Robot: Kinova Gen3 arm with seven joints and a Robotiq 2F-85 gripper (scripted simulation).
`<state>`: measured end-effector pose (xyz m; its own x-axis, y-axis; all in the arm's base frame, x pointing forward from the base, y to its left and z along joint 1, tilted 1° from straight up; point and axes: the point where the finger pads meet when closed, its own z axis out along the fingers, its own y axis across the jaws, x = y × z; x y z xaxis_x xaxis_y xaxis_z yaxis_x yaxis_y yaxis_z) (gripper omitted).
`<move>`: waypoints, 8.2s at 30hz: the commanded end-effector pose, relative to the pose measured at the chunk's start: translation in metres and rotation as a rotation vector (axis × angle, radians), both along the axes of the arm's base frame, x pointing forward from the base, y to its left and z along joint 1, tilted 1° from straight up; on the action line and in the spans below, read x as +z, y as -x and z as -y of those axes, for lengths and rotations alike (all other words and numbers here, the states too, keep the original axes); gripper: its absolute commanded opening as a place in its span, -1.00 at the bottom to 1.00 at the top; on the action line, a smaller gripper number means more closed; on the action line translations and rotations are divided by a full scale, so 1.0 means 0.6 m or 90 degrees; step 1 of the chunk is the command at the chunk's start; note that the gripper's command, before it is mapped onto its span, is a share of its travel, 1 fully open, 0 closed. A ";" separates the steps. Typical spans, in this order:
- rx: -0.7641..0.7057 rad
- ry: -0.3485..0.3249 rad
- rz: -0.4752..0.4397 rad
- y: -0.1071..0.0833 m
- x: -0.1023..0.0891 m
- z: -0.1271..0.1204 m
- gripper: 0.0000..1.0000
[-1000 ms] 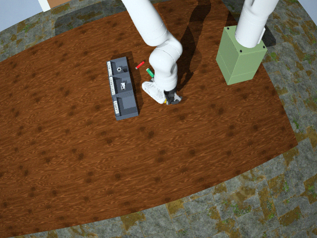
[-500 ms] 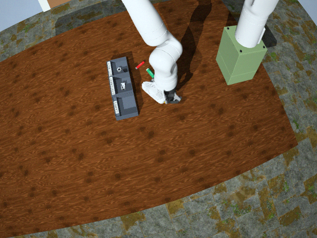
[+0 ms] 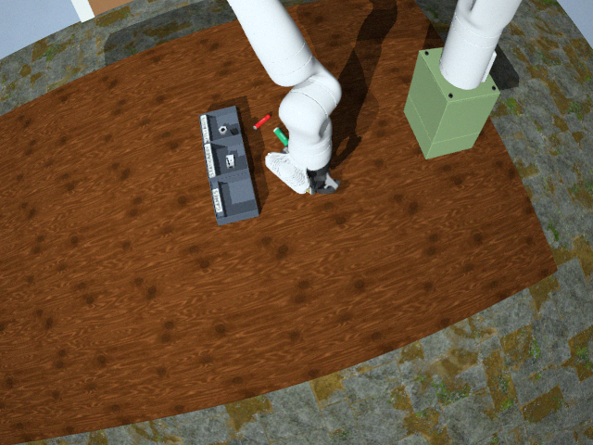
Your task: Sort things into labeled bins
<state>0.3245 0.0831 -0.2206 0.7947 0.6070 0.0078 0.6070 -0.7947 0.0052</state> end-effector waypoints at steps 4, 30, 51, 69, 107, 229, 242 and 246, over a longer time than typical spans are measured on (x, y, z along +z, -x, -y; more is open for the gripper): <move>0.000 0.000 0.001 -0.001 0.023 0.000 -0.78; 0.000 0.000 0.001 0.000 0.100 0.000 -0.78; 0.000 0.000 0.001 -0.040 0.112 0.001 -0.78; 0.255 0.002 0.001 -0.186 0.114 0.007 -0.78; 0.596 0.006 0.002 -0.240 0.074 0.010 -0.78; 0.596 0.006 0.002 -0.238 0.281 0.010 1.00; 0.596 0.006 0.002 -0.237 0.333 0.010 1.00; 0.596 0.006 0.002 -0.237 0.333 0.010 1.00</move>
